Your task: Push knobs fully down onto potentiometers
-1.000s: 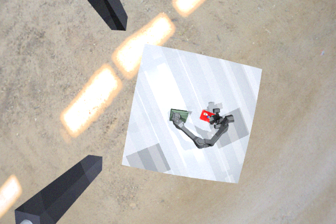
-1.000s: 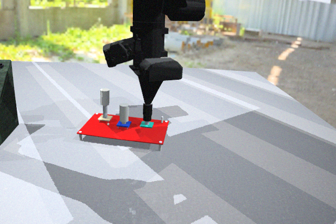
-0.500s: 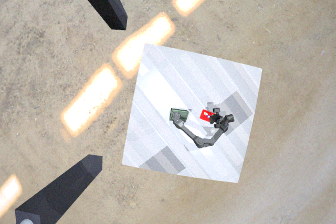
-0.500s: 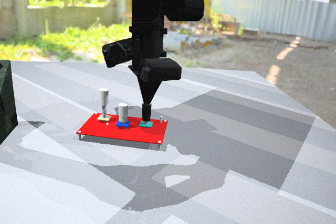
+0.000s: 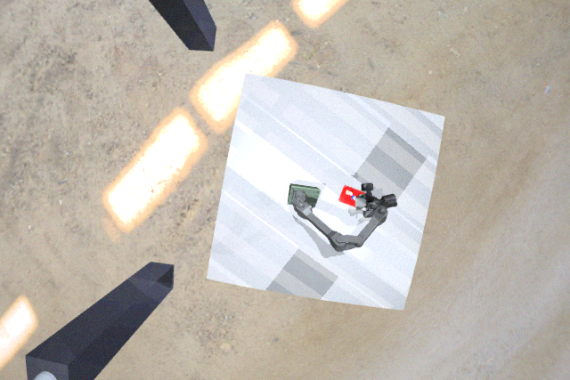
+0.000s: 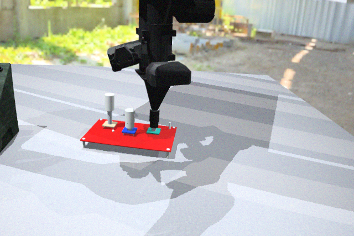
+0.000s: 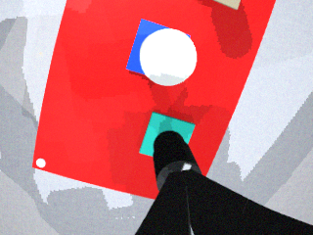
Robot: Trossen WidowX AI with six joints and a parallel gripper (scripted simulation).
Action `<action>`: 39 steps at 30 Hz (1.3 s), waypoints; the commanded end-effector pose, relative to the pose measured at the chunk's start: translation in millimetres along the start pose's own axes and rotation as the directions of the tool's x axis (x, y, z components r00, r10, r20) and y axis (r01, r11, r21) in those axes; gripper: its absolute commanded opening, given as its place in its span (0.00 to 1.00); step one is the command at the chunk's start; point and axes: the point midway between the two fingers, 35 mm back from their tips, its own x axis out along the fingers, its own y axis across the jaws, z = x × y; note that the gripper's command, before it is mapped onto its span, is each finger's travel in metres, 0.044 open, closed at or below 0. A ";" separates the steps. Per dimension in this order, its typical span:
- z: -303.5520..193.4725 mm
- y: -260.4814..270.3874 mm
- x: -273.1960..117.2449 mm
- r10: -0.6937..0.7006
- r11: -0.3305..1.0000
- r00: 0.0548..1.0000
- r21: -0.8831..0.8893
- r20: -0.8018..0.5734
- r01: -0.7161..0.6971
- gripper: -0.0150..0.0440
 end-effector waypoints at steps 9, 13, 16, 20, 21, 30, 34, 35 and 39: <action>-1.6 4.6 22.7 0.002 1.000 1.000 0.031 0.027 -0.003 0.25; -1.8 4.5 21.4 0.002 1.000 1.000 0.031 0.027 -0.003 0.25; -2.1 4.5 17.6 0.002 1.000 1.000 0.031 0.026 -0.003 0.25; -2.6 4.3 11.2 0.001 1.000 1.000 0.031 0.026 -0.002 0.25; -2.7 4.3 9.6 0.001 1.000 1.000 0.031 0.026 -0.002 0.25; -3.2 4.1 -4.8 0.000 1.000 1.000 0.031 0.026 -0.001 0.25; -3.3 4.1 -11.2 0.000 1.000 1.000 0.031 0.026 -0.001 0.25; -3.3 4.1 -12.7 0.000 1.000 1.000 0.031 0.026 -0.001 0.25; -3.2 4.1 -19.1 0.000 1.000 1.000 0.031 0.026 -0.001 0.25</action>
